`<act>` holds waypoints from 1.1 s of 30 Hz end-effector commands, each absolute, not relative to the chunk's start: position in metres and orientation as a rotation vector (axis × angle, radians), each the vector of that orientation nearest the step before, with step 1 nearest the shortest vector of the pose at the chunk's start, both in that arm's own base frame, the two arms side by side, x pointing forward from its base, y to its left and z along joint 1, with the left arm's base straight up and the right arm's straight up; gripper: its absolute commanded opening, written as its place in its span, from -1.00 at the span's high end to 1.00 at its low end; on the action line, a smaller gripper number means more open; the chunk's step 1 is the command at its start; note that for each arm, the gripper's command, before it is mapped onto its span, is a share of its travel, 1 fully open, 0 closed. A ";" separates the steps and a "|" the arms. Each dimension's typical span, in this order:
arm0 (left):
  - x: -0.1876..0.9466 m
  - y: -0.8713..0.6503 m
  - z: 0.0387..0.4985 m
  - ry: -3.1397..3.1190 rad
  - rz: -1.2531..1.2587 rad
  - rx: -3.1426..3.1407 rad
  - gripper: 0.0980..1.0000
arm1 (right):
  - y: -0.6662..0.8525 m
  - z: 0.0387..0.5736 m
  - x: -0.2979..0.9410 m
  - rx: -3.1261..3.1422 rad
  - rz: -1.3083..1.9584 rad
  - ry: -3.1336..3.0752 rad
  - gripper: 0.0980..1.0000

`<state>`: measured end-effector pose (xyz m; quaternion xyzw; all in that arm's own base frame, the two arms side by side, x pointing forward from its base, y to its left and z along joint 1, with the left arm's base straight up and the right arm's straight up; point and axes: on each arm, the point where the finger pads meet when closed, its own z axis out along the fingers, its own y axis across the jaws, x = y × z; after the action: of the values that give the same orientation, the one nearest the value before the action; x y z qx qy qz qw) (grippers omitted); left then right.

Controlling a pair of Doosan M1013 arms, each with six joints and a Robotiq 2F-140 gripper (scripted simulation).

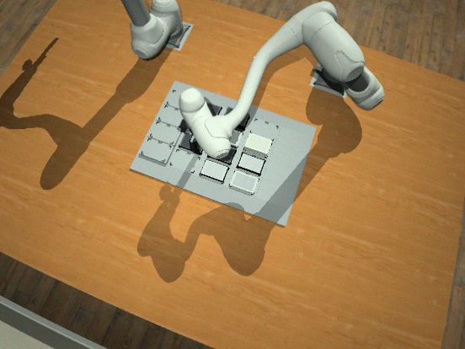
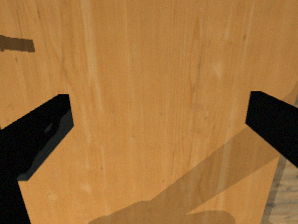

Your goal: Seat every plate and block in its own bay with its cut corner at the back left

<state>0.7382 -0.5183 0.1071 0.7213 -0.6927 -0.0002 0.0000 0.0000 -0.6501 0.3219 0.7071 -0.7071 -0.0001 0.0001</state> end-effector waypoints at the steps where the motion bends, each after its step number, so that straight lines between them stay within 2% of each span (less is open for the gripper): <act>1: 0.743 -0.505 0.109 -2.177 0.003 2.266 -0.33 | -0.650 0.323 0.000 2.221 0.002 -2.221 -1.00; 33: 0.773 -0.397 0.109 -2.177 0.003 2.266 -0.33 | -0.650 0.323 0.000 2.221 0.002 -2.221 -1.00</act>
<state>0.7698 -0.4065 0.1071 0.7212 -0.6927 -0.0001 0.0000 0.0000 -0.6501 0.3219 0.7071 -0.7071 -0.0001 0.0001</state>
